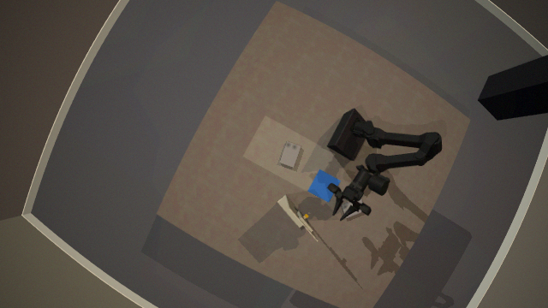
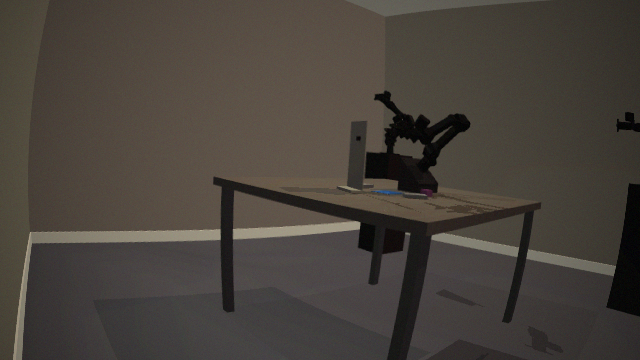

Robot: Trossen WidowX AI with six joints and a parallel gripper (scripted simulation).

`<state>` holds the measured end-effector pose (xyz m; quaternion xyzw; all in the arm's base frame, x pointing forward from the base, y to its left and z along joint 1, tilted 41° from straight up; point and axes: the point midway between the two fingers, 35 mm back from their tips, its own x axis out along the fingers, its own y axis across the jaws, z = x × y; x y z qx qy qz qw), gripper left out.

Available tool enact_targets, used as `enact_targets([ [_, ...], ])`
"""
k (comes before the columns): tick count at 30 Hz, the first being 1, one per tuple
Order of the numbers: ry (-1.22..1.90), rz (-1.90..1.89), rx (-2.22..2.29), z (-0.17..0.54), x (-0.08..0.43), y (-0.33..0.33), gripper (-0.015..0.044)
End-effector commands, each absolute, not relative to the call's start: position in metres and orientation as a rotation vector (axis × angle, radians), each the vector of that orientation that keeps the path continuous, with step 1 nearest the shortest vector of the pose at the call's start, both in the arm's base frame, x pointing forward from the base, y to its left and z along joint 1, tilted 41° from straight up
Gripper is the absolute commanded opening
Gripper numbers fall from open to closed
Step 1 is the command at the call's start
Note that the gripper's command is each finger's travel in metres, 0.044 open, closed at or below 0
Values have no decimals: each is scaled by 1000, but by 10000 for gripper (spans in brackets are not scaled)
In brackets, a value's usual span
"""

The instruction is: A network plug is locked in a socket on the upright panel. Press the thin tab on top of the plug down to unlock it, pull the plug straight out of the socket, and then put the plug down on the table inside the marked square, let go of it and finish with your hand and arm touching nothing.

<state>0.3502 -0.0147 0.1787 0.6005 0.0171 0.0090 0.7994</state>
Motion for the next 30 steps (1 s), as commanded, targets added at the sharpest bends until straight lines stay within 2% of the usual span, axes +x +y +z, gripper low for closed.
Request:
enact_targets([
  [1, 55, 13, 1429, 163, 346, -15, 156],
  [24, 115, -65, 2236, 99, 305, -18, 156],
  [30, 117, -73, 2289, 96, 302, -18, 156],
])
